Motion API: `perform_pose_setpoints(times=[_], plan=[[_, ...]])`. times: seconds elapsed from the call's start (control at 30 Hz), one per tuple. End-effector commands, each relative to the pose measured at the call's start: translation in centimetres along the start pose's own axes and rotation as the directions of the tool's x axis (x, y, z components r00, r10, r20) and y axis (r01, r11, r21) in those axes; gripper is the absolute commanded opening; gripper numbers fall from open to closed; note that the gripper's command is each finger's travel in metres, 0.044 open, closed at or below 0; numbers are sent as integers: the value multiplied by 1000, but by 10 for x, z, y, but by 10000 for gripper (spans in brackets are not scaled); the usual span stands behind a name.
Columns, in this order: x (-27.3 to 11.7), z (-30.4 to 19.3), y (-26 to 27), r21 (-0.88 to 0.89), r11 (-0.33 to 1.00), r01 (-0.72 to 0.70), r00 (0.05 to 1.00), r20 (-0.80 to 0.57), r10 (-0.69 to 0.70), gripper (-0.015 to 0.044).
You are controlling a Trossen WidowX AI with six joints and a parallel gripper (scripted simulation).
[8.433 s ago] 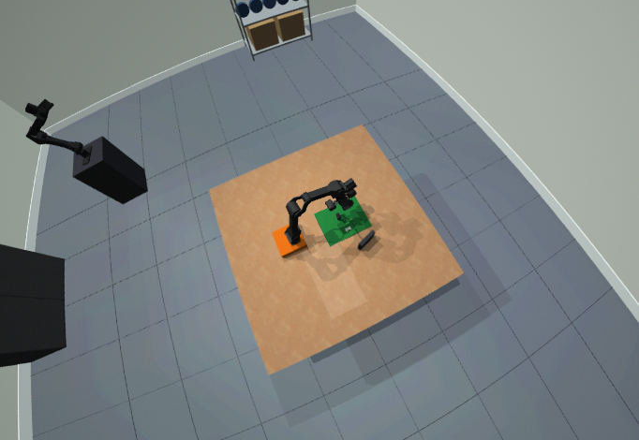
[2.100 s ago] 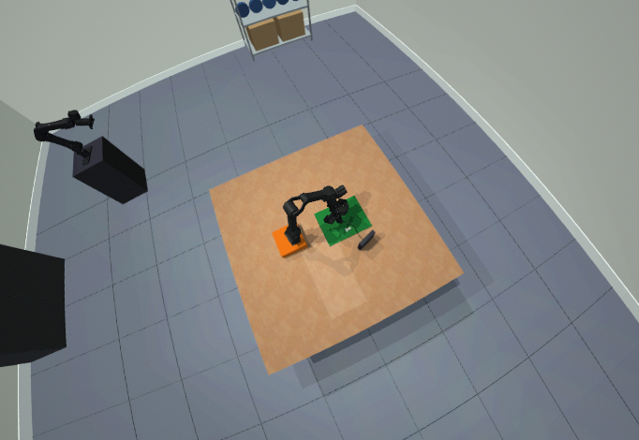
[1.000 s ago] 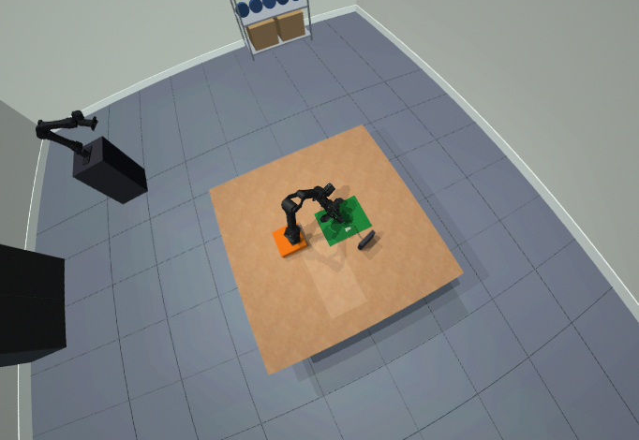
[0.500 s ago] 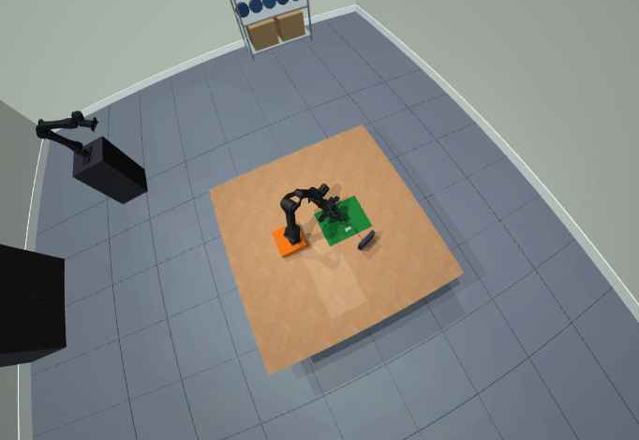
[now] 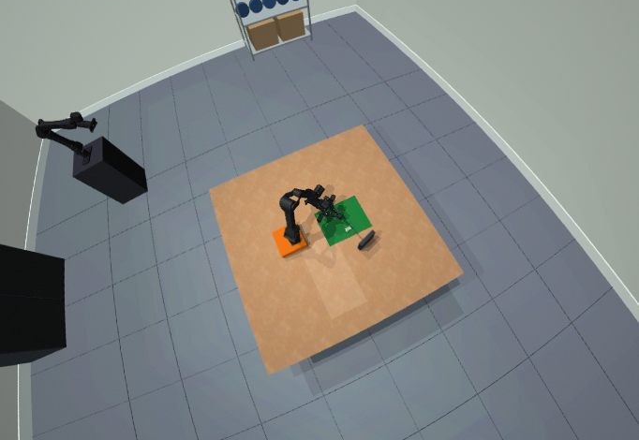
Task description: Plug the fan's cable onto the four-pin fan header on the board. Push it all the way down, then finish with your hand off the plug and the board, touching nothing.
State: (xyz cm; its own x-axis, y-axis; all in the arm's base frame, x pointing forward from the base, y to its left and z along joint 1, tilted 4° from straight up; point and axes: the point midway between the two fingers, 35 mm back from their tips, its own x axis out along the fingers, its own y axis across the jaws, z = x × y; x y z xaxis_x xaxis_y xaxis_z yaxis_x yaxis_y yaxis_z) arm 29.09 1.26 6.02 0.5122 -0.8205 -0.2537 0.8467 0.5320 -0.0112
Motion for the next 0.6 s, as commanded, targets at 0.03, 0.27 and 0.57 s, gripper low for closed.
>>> perform_pose_setpoints(times=[0.03, 0.27, 0.57], plan=[[-1, 3, -1, 3, 1000, -1, 1000, 6, 1, 0], [-1, 5, 0, -1, 1000, 1, 1000, -4, -1, 0], [-1, 10, -1, 4, 1000, 2, 1000, 1, -2, 0]])
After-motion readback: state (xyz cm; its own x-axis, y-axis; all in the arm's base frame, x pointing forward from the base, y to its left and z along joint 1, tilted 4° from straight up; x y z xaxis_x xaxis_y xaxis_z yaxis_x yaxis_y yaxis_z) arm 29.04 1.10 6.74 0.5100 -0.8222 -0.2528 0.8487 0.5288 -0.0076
